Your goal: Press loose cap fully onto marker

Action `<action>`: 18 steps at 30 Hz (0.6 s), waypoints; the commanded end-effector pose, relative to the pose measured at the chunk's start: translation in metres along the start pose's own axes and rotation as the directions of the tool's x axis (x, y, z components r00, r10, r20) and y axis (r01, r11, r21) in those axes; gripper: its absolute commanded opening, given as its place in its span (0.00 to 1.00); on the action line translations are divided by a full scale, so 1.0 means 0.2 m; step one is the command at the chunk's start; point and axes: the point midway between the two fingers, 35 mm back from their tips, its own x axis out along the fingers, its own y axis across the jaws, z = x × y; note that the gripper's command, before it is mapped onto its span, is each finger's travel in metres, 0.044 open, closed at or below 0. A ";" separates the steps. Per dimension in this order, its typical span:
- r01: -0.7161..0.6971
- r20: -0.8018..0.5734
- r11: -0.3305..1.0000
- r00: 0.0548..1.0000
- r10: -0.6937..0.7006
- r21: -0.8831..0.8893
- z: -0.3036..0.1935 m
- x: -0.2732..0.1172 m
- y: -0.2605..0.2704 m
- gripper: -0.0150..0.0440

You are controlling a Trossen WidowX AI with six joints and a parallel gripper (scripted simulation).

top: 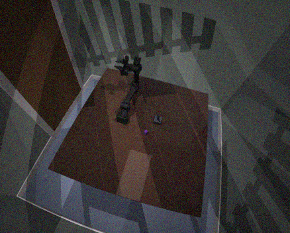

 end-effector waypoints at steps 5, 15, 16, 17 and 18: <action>0.021 0.403 0.999 0.914 -0.039 0.048 0.65 0.03 -0.22 0.66; -0.189 0.781 0.982 0.616 0.104 0.019 1.38 -0.25 -0.23 0.66; -0.219 0.804 0.976 0.579 0.134 -0.005 1.45 -0.29 -0.21 0.66; -0.250 0.824 0.968 0.542 0.166 -0.031 1.52 -0.34 -0.19 0.66; -0.281 0.840 0.958 0.504 0.200 -0.060 1.58 -0.38 -0.16 0.66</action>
